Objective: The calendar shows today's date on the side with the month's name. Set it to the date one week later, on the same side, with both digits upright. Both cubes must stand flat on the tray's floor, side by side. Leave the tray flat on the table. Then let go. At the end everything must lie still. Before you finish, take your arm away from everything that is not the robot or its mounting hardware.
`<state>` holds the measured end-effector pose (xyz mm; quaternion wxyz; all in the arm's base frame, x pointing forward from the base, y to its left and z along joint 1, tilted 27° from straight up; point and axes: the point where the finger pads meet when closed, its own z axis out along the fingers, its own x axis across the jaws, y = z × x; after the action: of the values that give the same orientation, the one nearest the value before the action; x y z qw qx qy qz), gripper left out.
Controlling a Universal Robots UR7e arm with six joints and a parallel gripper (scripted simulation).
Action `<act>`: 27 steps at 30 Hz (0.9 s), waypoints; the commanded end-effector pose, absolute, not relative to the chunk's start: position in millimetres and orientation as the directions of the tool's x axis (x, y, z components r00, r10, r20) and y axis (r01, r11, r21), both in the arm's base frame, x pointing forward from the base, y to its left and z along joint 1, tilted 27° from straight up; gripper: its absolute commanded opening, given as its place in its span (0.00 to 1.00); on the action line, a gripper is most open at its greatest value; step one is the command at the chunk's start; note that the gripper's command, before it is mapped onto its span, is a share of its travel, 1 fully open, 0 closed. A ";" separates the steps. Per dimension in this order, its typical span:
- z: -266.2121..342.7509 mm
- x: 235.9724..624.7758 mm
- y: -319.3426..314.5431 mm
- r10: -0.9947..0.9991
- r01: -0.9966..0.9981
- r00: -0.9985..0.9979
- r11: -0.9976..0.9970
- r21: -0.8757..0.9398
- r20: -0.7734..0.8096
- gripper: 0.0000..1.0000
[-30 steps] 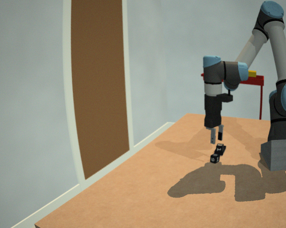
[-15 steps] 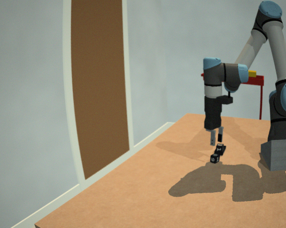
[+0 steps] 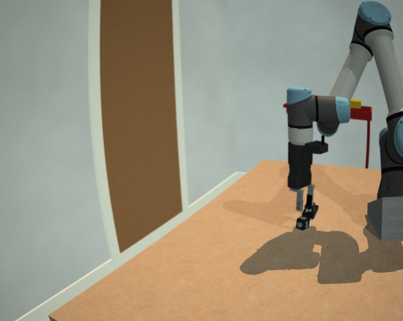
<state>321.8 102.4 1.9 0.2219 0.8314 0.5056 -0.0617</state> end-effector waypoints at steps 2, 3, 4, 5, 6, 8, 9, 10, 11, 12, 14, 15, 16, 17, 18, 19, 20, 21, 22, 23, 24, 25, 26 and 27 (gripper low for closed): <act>-6.0 323.2 98.4 0.814 0.868 0.481 -0.390 0.307 -0.326 0.90; -6.0 323.2 98.4 0.814 0.868 0.481 -0.390 0.307 -0.326 0.90; -6.0 323.2 98.4 0.814 0.868 0.481 -0.390 0.307 -0.326 0.90; -7.3 323.3 97.7 0.814 0.868 0.481 -0.390 0.307 -0.326 0.90; -8.6 323.5 97.1 0.814 0.868 0.481 -0.390 0.307 -0.326 0.90; -11.0 323.9 95.9 0.814 0.868 0.481 -0.390 0.307 -0.326 0.90; -12.1 324.0 95.3 0.814 0.868 0.481 -0.390 0.307 -0.326 0.90; -13.1 324.2 94.8 0.814 0.868 0.481 -0.390 0.307 -0.326 0.90; -14.1 324.3 94.3 0.814 0.868 0.481 -0.390 0.307 -0.326 0.90; -15.0 324.4 93.9 0.814 0.868 0.481 -0.390 0.307 -0.326 0.90; -16.6 324.6 93.1 0.814 0.868 0.481 -0.390 0.307 -0.326 0.90; -17.3 324.7 92.7 0.814 0.868 0.481 -0.390 0.307 -0.326 0.90; -17.9 324.8 92.4 0.814 0.868 0.481 -0.390 0.307 -0.326 0.90; -18.4 324.9 92.1 0.814 0.868 0.481 -0.390 0.307 -0.326 0.90; -18.9 325.0 91.9 0.814 0.868 0.481 -0.390 0.307 -0.326 0.90; -19.3 325.0 91.7 0.814 0.868 0.481 -0.390 0.307 -0.326 0.90; -19.3 325.0 91.7 0.814 0.868 0.481 -0.390 0.307 -0.326 0.90; -19.3 325.0 91.7 0.814 0.868 0.481 -0.390 0.307 -0.326 0.90; -19.6 325.1 91.5 0.814 0.868 0.481 -0.390 0.307 -0.326 0.90; -19.9 325.1 91.4 0.814 0.868 0.481 -0.390 0.307 -0.326 0.90; -20.1 325.1 91.3 0.814 0.868 0.481 -0.390 0.307 -0.326 0.90; -20.3 325.2 91.2 0.814 0.868 0.481 -0.390 0.307 -0.326 0.90; -20.4 325.2 91.1 0.814 0.868 0.481 -0.390 0.307 -0.326 0.90; -20.5 325.2 91.1 0.814 0.868 0.481 -0.390 0.307 -0.326 0.90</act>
<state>324.8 91.2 -20.2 0.2219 0.8314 0.5056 -0.0619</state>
